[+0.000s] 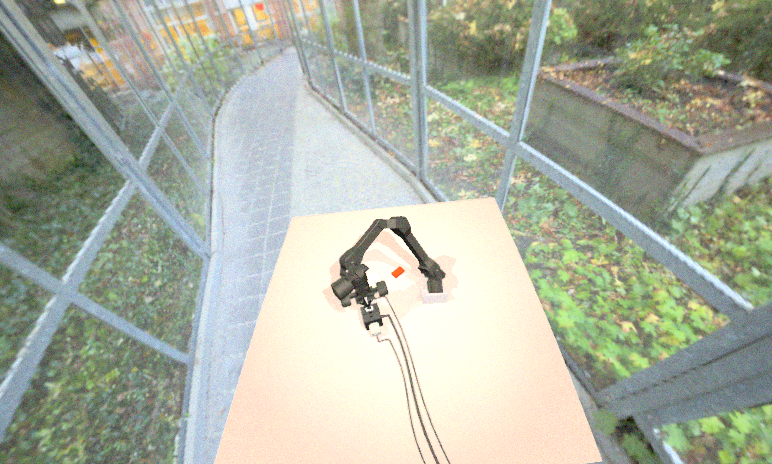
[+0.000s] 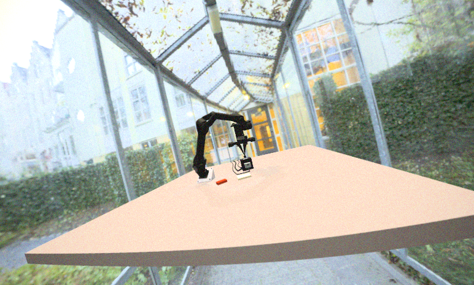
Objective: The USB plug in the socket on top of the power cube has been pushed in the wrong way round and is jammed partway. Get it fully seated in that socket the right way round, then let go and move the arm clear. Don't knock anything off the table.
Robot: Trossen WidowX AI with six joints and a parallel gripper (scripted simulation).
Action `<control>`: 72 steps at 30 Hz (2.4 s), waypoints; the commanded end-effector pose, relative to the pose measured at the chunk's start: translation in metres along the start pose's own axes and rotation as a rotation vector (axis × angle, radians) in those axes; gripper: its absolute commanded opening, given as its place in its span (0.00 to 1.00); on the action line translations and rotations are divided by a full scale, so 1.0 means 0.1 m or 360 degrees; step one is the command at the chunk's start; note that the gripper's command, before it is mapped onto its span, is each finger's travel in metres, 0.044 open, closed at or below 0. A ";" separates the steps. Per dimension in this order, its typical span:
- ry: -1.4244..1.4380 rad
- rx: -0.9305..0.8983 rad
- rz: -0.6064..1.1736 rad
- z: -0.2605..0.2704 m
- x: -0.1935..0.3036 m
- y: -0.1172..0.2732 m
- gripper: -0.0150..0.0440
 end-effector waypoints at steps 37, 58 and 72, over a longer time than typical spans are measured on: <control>0.0008 -0.0005 -0.0002 0.00 -0.01 -0.05 0.25; 0.0008 -0.0005 -0.0002 0.00 -0.01 -0.07 0.25; 0.0008 -0.0005 -0.0002 0.00 -0.01 -0.09 0.25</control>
Point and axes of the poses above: the point midway between the two fingers, 35 mm back from their tips, its own y axis back along the fingers, its own z axis across the jaws, x = y × z, the point moved 1 cm from there along y, back along the fingers, and after that the axes turned 6 degrees about -y, right-handed, at the moved point
